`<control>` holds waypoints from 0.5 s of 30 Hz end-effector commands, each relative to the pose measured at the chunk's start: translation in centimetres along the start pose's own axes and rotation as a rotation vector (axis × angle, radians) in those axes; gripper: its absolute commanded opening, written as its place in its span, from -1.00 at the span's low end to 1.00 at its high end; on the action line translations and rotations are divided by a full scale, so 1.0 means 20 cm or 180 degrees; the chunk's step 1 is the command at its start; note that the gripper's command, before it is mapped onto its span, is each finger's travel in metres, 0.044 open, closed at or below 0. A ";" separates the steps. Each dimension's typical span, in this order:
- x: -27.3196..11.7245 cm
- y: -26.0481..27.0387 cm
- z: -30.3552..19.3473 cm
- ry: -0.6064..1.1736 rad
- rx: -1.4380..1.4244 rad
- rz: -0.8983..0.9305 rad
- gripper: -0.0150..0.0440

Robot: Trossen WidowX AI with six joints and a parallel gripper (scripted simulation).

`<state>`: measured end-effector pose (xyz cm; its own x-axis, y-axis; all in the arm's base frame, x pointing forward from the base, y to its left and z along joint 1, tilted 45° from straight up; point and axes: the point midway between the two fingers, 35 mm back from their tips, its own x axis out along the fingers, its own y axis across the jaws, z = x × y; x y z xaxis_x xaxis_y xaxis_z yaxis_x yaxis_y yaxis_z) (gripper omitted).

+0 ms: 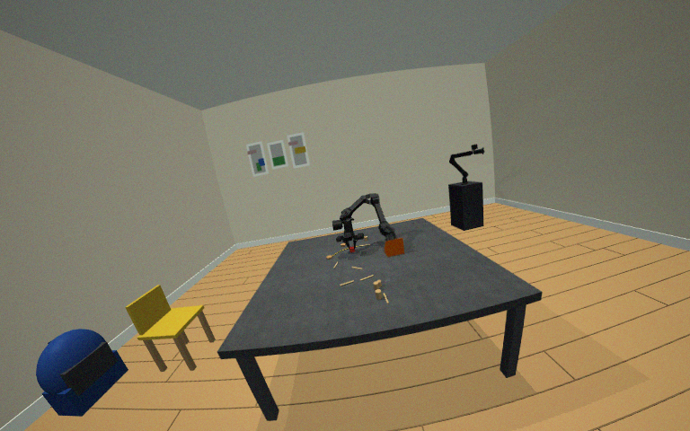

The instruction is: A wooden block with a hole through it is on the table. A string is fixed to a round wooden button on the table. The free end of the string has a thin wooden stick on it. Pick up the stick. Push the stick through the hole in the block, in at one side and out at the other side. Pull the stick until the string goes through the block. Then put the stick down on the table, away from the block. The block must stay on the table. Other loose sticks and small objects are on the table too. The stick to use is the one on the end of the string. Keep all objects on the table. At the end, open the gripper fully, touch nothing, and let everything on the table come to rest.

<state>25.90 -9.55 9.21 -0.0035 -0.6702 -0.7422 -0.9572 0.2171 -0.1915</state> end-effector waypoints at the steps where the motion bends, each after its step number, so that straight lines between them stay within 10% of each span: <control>1: 0.00 -0.01 -0.03 -0.0245 0.0015 -0.0011 -0.49; 15: 0.02 -0.01 -0.09 -0.0897 0.0008 0.0002 -0.49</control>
<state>25.59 -10.94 10.07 0.0644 -0.4828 -0.8734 -0.9543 0.2261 -0.1954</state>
